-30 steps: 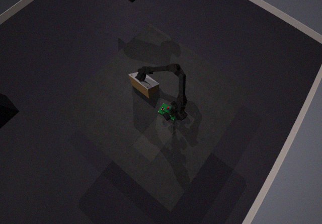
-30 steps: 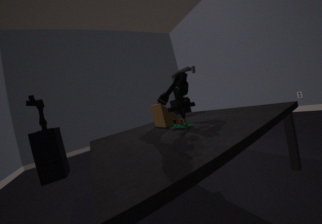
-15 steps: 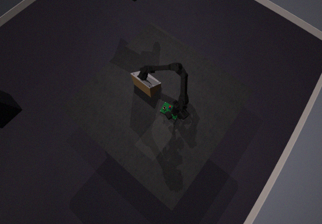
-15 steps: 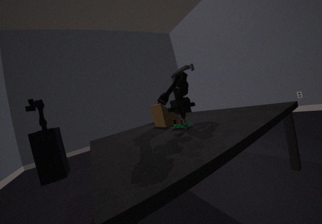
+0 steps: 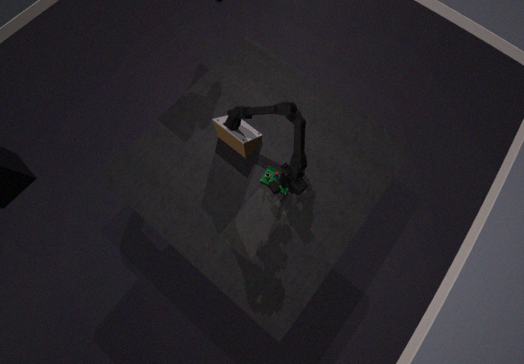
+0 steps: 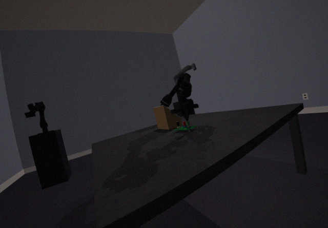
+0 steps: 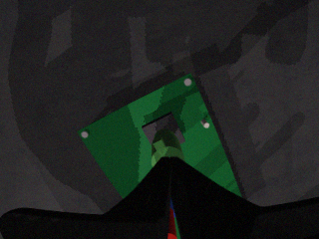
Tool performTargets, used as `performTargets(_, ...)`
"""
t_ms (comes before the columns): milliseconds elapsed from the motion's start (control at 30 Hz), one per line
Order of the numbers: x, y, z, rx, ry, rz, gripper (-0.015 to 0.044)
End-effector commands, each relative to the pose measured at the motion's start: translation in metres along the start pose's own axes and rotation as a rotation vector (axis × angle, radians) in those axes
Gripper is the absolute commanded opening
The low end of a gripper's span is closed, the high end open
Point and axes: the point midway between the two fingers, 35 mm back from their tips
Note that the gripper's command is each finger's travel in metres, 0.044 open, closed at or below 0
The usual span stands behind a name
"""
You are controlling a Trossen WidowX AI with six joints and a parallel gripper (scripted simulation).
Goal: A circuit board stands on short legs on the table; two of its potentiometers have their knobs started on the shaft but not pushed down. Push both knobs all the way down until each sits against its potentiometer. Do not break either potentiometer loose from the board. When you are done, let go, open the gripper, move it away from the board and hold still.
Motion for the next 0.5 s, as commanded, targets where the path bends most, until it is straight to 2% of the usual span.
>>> performTargets(0, 0.0074, 0.0013, 0.0008, 0.004, 0.002, -0.005, 0.0)
performTargets(200, 0.0147, 0.0012, 0.0007, 0.004, 0.002, -0.005, 0.0)
performTargets(467, 0.0079, -0.0011, -0.0019, -0.006, 0.001, 0.007, 0.021)
Point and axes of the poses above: the point midway between the two fingers, 35 mm back from their tips, its own x axis back along the fingers, its own z axis across the jaws, y = z × x, and after that the axes turned 13 degrees about -x, right-handed
